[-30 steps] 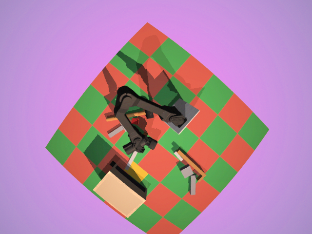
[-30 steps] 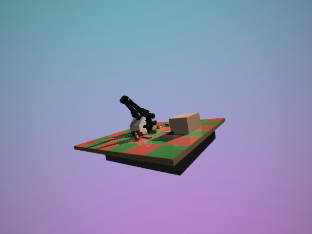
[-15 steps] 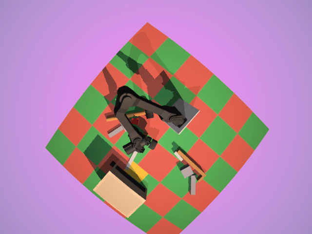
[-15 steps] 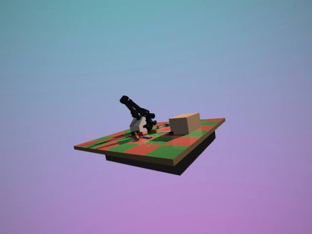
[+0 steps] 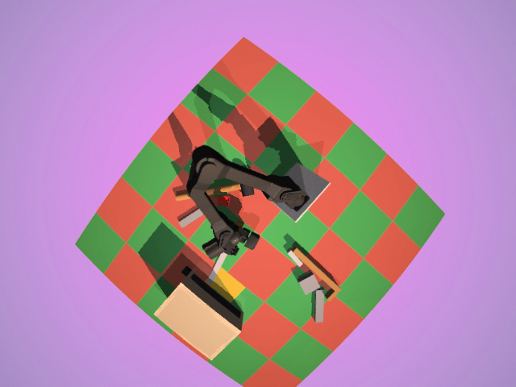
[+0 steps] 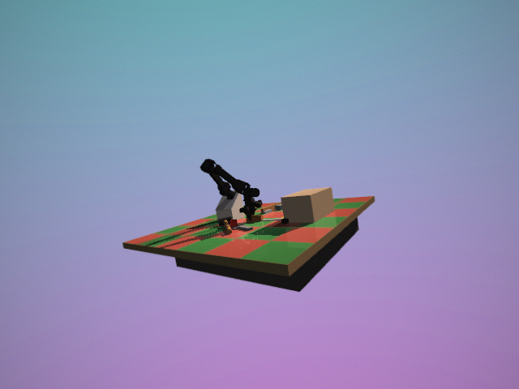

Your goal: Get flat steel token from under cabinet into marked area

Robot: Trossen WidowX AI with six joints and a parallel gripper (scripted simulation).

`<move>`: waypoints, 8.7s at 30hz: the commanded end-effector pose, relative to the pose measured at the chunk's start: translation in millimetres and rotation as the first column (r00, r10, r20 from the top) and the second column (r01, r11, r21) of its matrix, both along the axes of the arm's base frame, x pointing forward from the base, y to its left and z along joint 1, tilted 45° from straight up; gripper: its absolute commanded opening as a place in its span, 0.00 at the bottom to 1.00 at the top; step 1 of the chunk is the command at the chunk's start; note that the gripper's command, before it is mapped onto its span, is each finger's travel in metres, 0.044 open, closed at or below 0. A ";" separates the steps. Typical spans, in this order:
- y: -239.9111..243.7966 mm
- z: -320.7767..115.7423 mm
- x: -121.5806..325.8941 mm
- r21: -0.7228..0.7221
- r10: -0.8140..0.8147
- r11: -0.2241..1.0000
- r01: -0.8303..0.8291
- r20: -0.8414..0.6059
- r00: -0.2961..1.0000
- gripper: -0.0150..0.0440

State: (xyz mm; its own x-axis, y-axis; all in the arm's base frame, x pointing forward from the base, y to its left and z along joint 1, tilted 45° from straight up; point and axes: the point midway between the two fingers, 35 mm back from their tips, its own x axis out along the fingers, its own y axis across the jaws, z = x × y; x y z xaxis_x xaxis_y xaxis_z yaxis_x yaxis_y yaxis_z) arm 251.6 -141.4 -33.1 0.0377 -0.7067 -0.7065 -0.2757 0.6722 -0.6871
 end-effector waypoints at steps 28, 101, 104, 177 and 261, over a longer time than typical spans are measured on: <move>9.5 -6.9 37.1 0.001 0.009 1.000 -0.009 0.000 1.000 0.25; 29.1 -20.8 110.9 0.002 0.009 1.000 -0.009 0.005 1.000 0.25; 29.7 -21.2 113.7 0.002 0.009 1.000 -0.009 0.005 1.000 0.25; 43.0 -28.9 176.2 0.003 0.009 1.000 -0.009 0.009 1.000 0.25; 43.6 -34.9 125.2 0.003 0.009 1.000 -0.009 0.006 1.000 0.25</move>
